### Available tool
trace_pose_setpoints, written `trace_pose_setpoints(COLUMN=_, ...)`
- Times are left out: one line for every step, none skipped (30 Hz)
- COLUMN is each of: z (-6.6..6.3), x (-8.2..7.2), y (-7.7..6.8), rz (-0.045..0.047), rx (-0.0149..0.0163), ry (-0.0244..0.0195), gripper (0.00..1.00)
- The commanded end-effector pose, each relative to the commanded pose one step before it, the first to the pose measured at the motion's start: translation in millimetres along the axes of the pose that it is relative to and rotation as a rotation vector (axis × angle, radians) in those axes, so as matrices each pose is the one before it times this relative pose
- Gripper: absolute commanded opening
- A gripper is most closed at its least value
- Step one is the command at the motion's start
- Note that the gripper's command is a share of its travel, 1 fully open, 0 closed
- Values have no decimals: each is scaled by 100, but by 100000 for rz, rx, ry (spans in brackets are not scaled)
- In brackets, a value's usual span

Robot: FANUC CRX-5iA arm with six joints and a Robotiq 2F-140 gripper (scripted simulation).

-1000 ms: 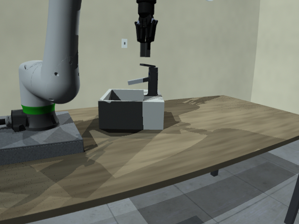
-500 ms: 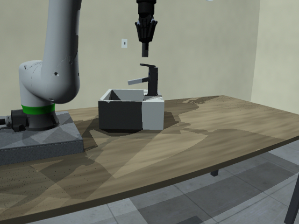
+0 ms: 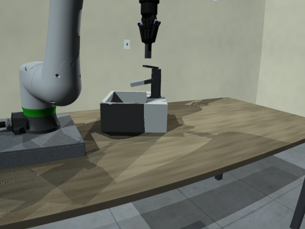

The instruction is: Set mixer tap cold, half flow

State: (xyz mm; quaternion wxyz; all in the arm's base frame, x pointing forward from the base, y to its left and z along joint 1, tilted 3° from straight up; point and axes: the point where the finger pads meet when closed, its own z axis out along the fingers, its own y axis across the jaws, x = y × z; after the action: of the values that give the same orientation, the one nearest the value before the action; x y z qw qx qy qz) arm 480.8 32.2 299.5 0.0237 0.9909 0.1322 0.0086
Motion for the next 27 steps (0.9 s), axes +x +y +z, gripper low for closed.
trace_pose_setpoints(z=-21, x=10, y=0, rz=17, rx=-11, ry=45, gripper=0)
trace_pose_setpoints(z=0, x=0, y=0, rz=0, rx=0, ry=0, gripper=0)
trace_pose_setpoints(z=0, x=0, y=0, rz=0, rx=0, ry=0, gripper=0)
trace_pose_setpoints(z=-1, x=0, y=0, rz=118, rx=0, ry=0, gripper=0)
trace_pose_setpoints(z=-3, x=0, y=0, rz=309, rx=0, ry=0, gripper=0)
trace_pose_setpoints(z=-6, x=0, y=0, rz=581, rx=0, ry=0, gripper=0)
trace_pose_setpoints(z=-9, x=0, y=0, rz=922, rx=0, ry=0, gripper=0)
trace_pose_setpoints(z=-14, x=1, y=0, rz=1322, rx=0, ry=0, gripper=0)
trace_pose_setpoints(z=-18, x=1, y=1, rz=1773, rx=0, ry=0, gripper=0)
trace_pose_setpoints(z=-23, x=1, y=1, rz=2266, rx=0, ry=0, gripper=0)
trace_pose_setpoints(z=-29, x=1, y=1, rz=2791, rx=-1, ry=0, gripper=0)
trace_pose_setpoints(z=-34, x=1, y=1, rz=3340, rx=-1, ry=0, gripper=0)
trace_pose_setpoints(z=-40, x=2, y=1, rz=3906, rx=-1, ry=0, gripper=0)
trace_pose_setpoints(z=-46, x=2, y=1, rz=4482, rx=-1, ry=0, gripper=0)
trace_pose_setpoints(z=-52, x=2, y=1, rz=5059, rx=-1, ry=0, gripper=0)
trace_pose_setpoints(z=-58, x=2, y=1, rz=5633, rx=-1, ry=1, gripper=0)
trace_pose_setpoints(z=-63, x=3, y=1, rz=6196, rx=-1, ry=1, gripper=0)
trace_pose_setpoints(z=-69, x=3, y=1, rz=6743, rx=-1, ry=1, gripper=0)
trace_pose_setpoints(z=0, x=0, y=0, rz=0, rx=0, ry=0, gripper=0)
trace_pose_setpoints(z=0, x=0, y=0, rz=0, rx=0, ry=0, gripper=0)
trace_pose_setpoints(z=-74, x=3, y=1, rz=7268, rx=-1, ry=1, gripper=0)
trace_pose_setpoints(z=-79, x=3, y=1, rz=7658, rx=2, ry=0, gripper=0)
trace_pose_setpoints(z=-84, x=3, y=1, rz=3668, rx=135, ry=-58, gripper=0)
trace_pose_setpoints(z=-88, x=3, y=1, rz=3872, rx=125, ry=-58, gripper=0)
trace_pose_setpoints(z=-92, x=3, y=1, rz=4045, rx=116, ry=-57, gripper=0)
trace_pose_setpoints(z=-96, x=3, y=1, rz=4134, rx=114, ry=-58, gripper=0)
trace_pose_setpoints(z=-99, x=3, y=1, rz=4173, rx=114, ry=-59, gripper=0)
